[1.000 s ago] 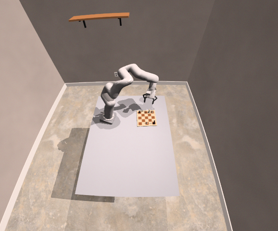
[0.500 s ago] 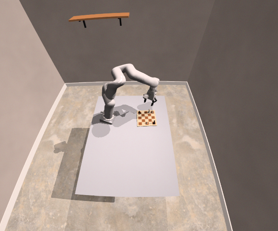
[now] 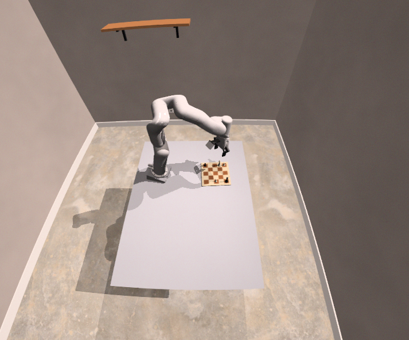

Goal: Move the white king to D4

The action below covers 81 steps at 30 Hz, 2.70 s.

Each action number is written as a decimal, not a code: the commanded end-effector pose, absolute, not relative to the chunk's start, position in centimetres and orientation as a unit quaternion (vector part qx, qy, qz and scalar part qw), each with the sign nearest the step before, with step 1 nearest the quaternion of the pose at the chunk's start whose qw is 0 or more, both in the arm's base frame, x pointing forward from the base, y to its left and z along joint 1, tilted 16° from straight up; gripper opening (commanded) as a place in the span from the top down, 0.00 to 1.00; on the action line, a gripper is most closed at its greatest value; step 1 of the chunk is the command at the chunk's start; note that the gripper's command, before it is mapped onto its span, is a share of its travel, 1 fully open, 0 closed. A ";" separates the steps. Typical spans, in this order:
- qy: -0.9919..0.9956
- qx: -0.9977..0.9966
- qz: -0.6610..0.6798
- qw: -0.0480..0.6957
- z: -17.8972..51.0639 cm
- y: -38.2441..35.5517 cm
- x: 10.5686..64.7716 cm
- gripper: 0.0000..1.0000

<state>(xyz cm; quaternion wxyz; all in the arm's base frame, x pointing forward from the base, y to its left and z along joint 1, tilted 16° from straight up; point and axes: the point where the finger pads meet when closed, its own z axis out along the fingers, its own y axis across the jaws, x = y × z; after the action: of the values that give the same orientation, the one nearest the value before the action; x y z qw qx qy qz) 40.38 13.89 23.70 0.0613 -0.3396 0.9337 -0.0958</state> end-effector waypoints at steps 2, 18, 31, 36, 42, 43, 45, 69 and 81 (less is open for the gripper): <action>0.944 -0.301 -0.059 0.121 24.9 13.4 40.6 0.00; 0.944 -0.299 -0.057 0.123 24.9 13.4 40.6 0.00; 0.955 -0.264 -0.053 0.125 24.8 13.4 40.6 0.00; 0.964 -0.228 -0.048 0.127 24.8 13.4 40.7 0.00; 0.985 -0.106 -0.031 0.132 24.5 13.4 40.7 0.00; 0.988 -0.079 -0.028 0.133 24.5 13.4 40.8 0.00; 0.990 -0.039 -0.022 0.134 24.4 13.4 40.8 0.00; 0.917 0.377 0.056 0.119 22.8 13.2 41.2 0.00; 0.800 0.585 0.094 0.095 22.2 13.2 41.4 0.00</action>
<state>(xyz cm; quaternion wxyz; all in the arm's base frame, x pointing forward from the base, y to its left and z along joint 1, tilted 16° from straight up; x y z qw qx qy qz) 41.23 13.14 22.29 0.0942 0.4839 0.8659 0.0846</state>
